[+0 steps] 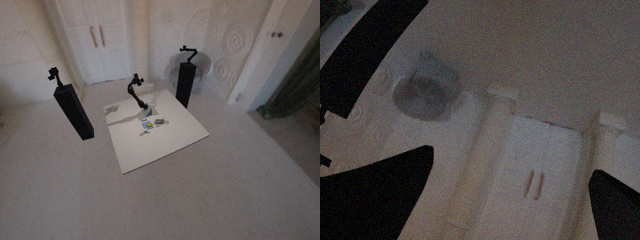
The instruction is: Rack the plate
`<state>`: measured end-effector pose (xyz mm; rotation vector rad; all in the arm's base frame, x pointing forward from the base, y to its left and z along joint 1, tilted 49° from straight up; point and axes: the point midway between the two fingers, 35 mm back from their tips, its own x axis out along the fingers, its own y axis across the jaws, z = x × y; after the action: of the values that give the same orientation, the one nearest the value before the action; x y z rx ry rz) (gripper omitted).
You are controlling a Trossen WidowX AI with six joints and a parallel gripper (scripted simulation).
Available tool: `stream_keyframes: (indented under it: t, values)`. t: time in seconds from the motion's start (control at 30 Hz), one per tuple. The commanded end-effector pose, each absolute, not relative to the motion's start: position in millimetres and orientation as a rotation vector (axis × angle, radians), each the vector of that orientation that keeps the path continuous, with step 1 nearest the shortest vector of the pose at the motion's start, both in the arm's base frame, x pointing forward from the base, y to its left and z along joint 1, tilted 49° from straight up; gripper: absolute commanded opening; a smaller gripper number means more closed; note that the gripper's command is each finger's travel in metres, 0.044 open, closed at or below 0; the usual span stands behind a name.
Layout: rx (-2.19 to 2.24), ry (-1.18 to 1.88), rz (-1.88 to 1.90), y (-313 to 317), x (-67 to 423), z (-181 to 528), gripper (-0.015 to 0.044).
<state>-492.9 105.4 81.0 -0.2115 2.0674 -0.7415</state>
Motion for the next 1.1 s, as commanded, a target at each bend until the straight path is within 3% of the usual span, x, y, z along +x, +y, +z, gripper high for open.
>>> stream_keyframes:
  t: [0.0,1.07]
  values:
    - [-0.206,2.066,-0.745,107,-493,81,0.04]
    - [0.783,1.681,-1.466,293,-368,61,0.04]
